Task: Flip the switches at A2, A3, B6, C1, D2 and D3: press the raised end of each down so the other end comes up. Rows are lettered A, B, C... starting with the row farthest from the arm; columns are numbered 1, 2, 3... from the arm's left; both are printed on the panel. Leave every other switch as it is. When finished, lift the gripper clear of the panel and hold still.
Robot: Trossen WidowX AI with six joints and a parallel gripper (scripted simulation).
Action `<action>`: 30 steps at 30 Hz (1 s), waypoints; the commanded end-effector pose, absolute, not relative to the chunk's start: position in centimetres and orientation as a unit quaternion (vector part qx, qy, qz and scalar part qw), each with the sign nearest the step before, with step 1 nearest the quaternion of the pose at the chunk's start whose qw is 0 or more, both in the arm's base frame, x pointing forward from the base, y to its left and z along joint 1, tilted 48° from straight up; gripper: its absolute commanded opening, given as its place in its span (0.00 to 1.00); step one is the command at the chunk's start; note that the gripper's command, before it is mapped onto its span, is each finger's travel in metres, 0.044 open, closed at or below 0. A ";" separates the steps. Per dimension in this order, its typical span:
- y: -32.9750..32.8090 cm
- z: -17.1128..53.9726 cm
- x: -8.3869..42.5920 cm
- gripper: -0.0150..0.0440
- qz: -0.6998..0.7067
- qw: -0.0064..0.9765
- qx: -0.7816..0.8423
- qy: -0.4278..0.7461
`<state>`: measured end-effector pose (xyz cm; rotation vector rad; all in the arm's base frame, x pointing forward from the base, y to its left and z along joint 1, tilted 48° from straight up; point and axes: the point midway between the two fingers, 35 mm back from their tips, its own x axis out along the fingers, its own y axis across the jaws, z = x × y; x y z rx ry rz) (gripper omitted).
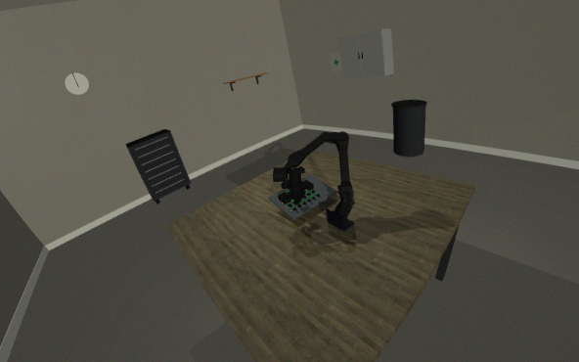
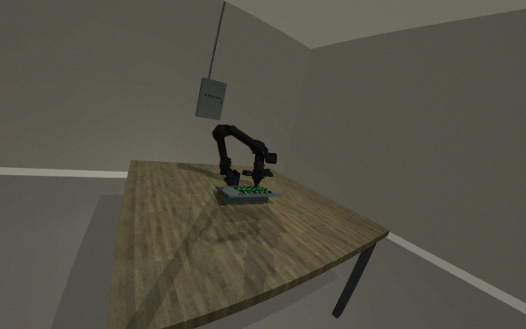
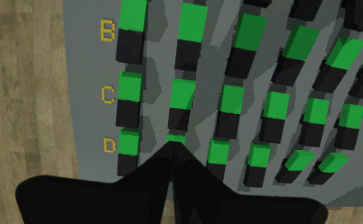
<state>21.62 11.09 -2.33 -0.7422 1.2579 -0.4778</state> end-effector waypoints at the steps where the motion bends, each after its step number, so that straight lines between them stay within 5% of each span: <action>1: 11.9 -1.7 21.4 0.25 -0.215 0.720 -0.337 0.568; 9: 15.5 1.9 19.6 0.25 -0.210 0.723 -0.344 0.561; 30: 9.6 1.1 19.2 0.25 -0.207 0.730 -0.347 0.551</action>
